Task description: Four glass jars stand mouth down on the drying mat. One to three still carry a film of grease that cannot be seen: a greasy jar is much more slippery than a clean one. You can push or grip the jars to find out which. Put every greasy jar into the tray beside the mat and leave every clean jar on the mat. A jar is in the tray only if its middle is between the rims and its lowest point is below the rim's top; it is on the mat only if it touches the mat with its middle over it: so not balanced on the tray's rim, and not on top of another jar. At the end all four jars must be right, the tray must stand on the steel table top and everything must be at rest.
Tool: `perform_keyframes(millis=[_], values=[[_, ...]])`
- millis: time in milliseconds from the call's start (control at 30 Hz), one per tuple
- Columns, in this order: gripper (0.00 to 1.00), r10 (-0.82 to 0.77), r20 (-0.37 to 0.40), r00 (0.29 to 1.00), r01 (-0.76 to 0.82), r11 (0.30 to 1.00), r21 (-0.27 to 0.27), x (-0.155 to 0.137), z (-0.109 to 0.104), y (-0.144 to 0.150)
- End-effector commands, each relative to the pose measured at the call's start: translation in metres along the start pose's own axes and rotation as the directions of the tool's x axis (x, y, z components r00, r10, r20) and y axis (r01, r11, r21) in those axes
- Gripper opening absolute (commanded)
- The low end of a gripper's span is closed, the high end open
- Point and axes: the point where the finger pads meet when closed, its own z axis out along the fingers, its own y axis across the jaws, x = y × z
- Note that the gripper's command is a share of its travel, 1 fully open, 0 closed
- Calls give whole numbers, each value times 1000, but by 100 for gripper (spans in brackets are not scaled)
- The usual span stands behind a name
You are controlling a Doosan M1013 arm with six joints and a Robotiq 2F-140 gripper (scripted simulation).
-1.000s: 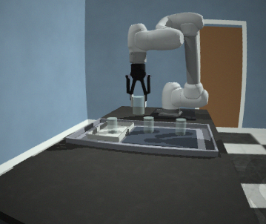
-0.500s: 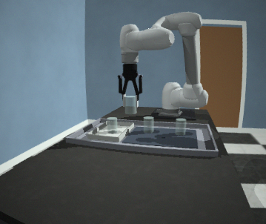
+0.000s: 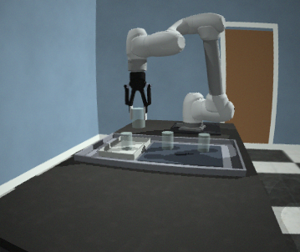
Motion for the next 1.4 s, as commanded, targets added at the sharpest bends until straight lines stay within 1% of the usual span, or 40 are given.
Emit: perform_keyframes(millis=[0,433,500,1000,1067,1133,1267,1367], values=[[0,0,0,1000,0,1000,0,0,0,-7],[0,0,0,1000,0,1000,0,-1,0,-50],[0,0,0,1000,0,1000,0,-1,0,-50],[0,0,0,1000,0,1000,0,-2,0,-100],[0,0,0,1000,0,1000,0,-2,0,-100],[0,0,0,1000,0,1000,0,-2,0,-106],[0,0,0,1000,0,1000,0,-2,0,-106],[0,0,0,1000,0,1000,0,-2,8,-106]])
